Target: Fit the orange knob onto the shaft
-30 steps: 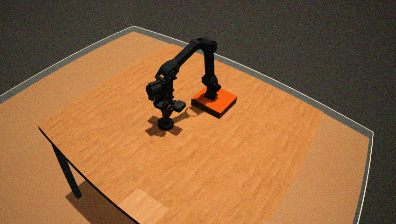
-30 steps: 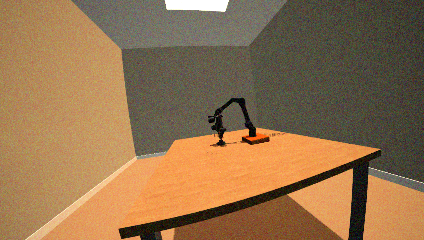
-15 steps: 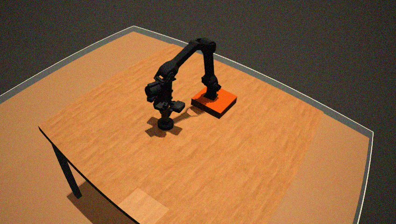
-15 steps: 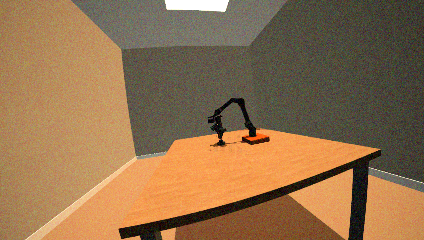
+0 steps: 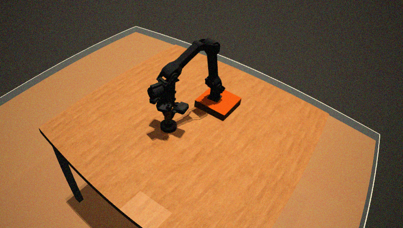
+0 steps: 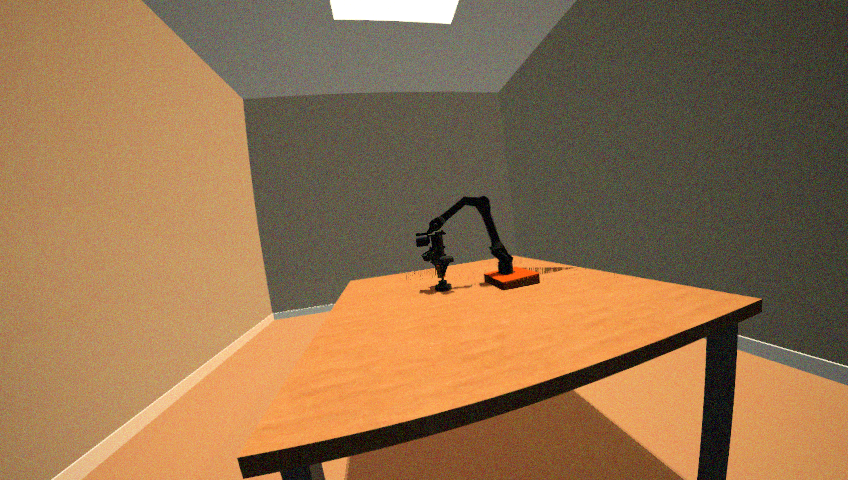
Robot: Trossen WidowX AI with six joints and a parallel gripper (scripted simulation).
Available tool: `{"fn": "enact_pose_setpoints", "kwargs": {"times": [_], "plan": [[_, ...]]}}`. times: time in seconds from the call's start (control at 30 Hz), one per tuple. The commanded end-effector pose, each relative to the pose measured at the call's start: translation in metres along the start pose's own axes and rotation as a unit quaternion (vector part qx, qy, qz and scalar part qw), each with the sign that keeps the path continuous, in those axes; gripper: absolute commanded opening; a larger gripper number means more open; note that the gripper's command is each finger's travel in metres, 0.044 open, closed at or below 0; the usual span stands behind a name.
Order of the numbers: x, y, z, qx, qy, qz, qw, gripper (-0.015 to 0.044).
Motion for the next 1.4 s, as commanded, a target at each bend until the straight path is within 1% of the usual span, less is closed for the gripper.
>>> {"fn": "enact_pose_setpoints", "kwargs": {"times": [0.0,0.13,0.7,0.9,1.0,1.13,1.37], "plan": [[-0.0028,0.0007,0.0004,-0.034,0.0,-0.003,0.999,0.0],[-0.0017,0.0033,0.001,-0.095,0.0,-0.003,0.995,0.0],[0.0026,0.0036,0.0002,-0.095,0.0,-0.003,0.995,0.0],[-0.002,0.0014,0.0002,-0.095,0.0,-0.003,0.995,0.0],[-0.0025,0.0011,0.0003,-0.122,0.001,-0.003,0.993,0.0],[-0.0034,-0.0015,0.0001,-0.194,0.001,-0.003,0.981,0.0],[-0.002,-0.0016,-0.0001,-0.199,0.001,-0.003,0.98,0.0]]}}
Point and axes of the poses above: the point midway between the two fingers, 35 mm back from their tips, its own x axis out along the fingers, its own z axis across the jaws, y = z × x, the point moved 10 cm from there along -x, back along the fingers, and after that the axes turned 4 degrees about x, right-handed, at the moved point
